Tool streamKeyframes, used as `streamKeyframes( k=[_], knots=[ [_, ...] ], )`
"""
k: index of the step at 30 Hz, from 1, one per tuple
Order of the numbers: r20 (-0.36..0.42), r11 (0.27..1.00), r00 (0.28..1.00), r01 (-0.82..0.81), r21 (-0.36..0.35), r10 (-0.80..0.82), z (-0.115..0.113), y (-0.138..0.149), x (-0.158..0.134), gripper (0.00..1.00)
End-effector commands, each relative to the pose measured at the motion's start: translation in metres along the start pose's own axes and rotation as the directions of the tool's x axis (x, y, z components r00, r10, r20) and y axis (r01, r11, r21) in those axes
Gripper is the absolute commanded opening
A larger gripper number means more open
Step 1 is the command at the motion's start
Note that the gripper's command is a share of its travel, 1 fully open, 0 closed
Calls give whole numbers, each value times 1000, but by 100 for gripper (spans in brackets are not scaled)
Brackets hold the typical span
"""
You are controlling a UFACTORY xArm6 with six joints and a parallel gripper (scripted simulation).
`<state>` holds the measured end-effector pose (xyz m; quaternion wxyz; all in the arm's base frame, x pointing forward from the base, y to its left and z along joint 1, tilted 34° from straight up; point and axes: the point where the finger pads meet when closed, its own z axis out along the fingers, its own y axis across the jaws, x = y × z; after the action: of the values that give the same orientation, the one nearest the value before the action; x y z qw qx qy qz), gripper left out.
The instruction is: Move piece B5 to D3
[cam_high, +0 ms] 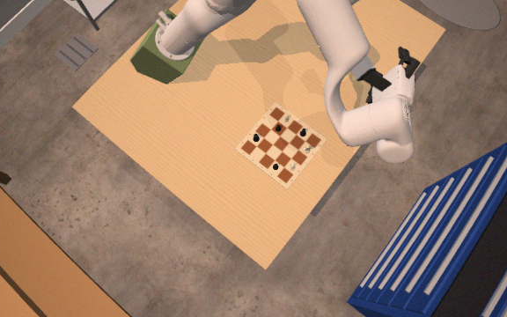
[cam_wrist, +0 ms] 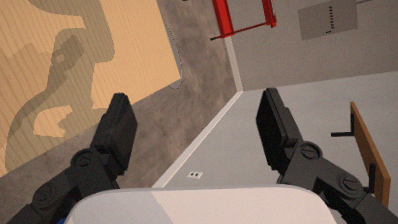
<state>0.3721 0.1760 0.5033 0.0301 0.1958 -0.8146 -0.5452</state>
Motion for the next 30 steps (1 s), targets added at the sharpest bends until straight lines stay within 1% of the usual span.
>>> streamKeyframes(
  k=[1,18,21,24,26,28,30],
  knots=[
    [1,1000,1000,4,2,-4,0,1,0,100],
    [1,1000,1000,3,2,-3,0,1,0,100],
    [-10,1000,1000,-2,9,2,2,-2,1,100],
    [-55,999,998,-21,37,23,10,-13,3,100],
    [-108,996,993,-42,74,50,20,-28,7,100],
    [-180,990,980,-66,128,89,32,-47,12,100],
    [-268,975,953,-86,203,139,47,-72,20,100]
  ],
)
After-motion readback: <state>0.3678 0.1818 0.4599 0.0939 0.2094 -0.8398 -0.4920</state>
